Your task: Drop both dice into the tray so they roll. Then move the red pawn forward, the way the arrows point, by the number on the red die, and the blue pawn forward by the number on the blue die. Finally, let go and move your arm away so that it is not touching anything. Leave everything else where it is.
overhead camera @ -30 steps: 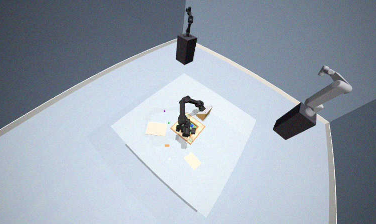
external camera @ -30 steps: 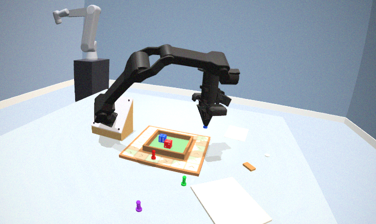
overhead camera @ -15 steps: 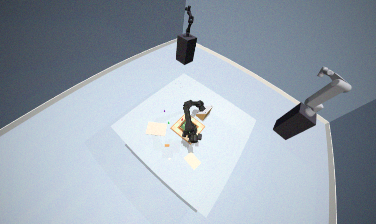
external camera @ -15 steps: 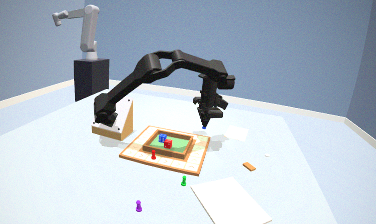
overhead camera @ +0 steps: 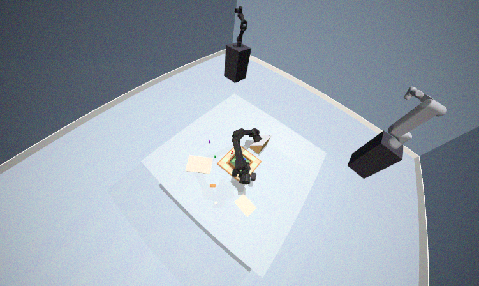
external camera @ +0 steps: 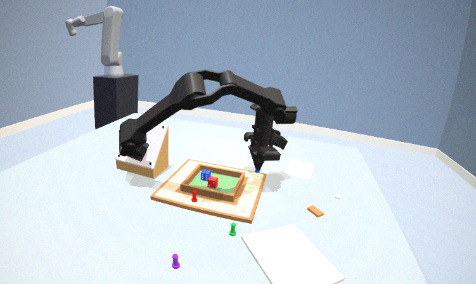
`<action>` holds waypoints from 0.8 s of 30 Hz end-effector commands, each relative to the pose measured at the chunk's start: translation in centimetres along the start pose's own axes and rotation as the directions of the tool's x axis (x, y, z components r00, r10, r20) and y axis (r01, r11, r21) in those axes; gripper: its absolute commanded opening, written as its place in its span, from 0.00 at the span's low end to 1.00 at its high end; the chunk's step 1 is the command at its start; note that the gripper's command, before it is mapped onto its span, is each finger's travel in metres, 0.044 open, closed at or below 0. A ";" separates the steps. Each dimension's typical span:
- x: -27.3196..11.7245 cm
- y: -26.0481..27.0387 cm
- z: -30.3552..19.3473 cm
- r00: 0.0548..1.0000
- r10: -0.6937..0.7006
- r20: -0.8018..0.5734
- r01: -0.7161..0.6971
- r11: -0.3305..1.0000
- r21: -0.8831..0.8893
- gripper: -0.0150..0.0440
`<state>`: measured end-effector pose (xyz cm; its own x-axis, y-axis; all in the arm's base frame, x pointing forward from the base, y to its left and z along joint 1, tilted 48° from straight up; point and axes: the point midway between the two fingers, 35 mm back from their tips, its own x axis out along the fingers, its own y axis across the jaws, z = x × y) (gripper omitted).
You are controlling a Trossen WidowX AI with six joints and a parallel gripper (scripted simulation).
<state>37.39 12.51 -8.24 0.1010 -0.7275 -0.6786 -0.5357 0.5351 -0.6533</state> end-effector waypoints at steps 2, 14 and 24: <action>0.5 0.1 0.0 1.000 -0.005 0.003 0.005 1.000 -0.007 0.25; 1.2 0.1 0.0 1.000 -0.001 0.003 0.001 1.000 -0.002 0.43; -3.4 0.1 0.0 1.000 -0.003 0.004 0.004 1.000 -0.007 0.88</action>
<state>37.28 12.21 -8.02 0.0842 -0.7363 -0.6714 -0.5395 0.5328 -0.6519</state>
